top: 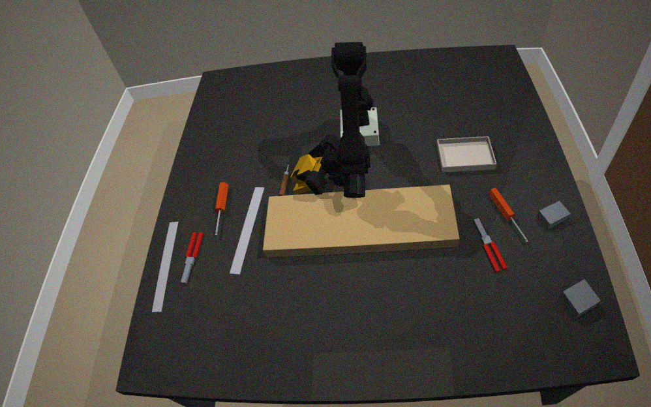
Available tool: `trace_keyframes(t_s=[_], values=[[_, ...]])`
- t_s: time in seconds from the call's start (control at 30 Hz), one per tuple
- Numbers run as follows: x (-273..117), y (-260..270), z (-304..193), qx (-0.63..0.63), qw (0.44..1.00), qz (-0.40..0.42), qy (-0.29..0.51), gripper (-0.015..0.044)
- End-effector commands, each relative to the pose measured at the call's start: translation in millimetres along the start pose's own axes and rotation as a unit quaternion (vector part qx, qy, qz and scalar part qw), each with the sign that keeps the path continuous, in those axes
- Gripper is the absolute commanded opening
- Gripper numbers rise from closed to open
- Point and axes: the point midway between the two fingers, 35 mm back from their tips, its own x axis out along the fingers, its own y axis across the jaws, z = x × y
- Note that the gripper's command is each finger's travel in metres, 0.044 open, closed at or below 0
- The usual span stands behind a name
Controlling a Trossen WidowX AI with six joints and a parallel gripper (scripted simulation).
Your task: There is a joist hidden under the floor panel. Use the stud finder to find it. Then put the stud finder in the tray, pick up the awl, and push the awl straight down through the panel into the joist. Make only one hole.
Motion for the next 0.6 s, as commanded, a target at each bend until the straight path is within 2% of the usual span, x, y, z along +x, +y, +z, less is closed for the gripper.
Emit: trace_keyframes(t_s=[0.0, 0.43, 0.5, 0.57], values=[[-0.7, 0.4, 3.3, 0.0, 1.0, 0.002, -0.008, 0.0379], [0.0, 0.0, 0.0, 0.0, 1.0, 0.0, 0.0, 0.0379], [-0.2, 0.0, -0.1, 0.0, 1.0, 0.0, 0.0, 0.0431], [-0.2, 0.0, -0.1, 0.0, 1.0, 0.0, 0.0, 0.044]])
